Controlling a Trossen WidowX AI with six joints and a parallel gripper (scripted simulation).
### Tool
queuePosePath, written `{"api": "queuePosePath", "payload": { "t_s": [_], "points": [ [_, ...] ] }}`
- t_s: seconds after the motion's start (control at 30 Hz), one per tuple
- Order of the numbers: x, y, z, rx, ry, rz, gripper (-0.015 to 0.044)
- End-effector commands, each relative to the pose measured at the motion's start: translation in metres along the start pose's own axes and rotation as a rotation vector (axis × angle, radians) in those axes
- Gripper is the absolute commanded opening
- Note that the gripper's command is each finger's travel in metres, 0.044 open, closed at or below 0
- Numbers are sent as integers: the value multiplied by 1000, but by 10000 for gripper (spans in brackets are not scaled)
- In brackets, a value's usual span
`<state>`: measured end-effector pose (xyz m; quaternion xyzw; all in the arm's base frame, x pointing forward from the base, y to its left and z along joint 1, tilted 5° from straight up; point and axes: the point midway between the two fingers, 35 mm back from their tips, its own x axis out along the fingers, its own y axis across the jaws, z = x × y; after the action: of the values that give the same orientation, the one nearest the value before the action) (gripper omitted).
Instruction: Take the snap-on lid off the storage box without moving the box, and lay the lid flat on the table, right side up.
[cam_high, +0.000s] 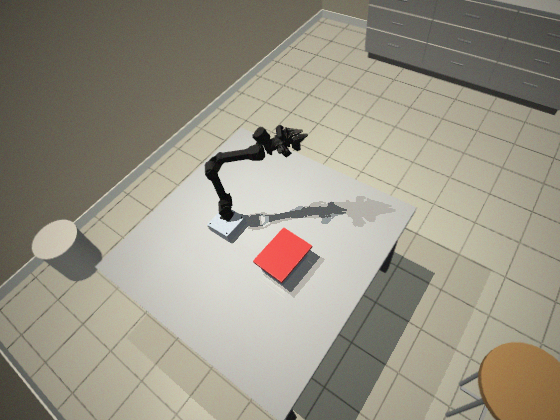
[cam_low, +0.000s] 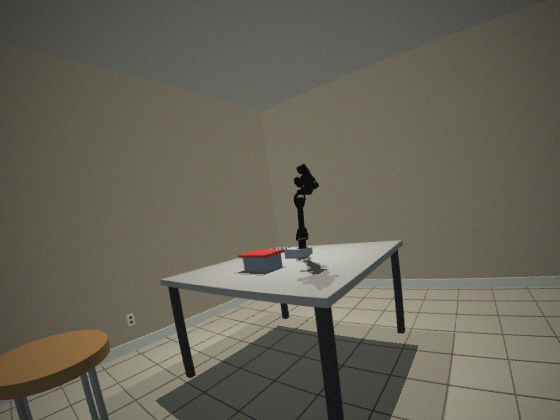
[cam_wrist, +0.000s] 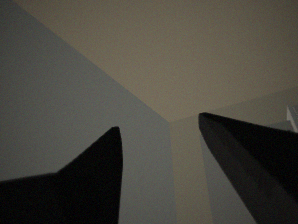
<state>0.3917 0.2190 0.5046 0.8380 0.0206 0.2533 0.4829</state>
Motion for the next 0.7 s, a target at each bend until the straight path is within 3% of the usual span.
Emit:
{"api": "queuePosePath", "payload": {
  "t_s": [0.0, 0.23, 0.43, 0.53, 0.67],
  "points": [
    [-14, -14, 65, -141, -115, -114, 235],
    [-53, -31, 152, -283, -278, -289, 235],
    [-119, -49, 236, -370, -455, -494, 235],
    [-137, -53, 252, -380, -495, -542, 235],
    [-193, -66, 293, -384, -605, -678, 235]
  ]
}}
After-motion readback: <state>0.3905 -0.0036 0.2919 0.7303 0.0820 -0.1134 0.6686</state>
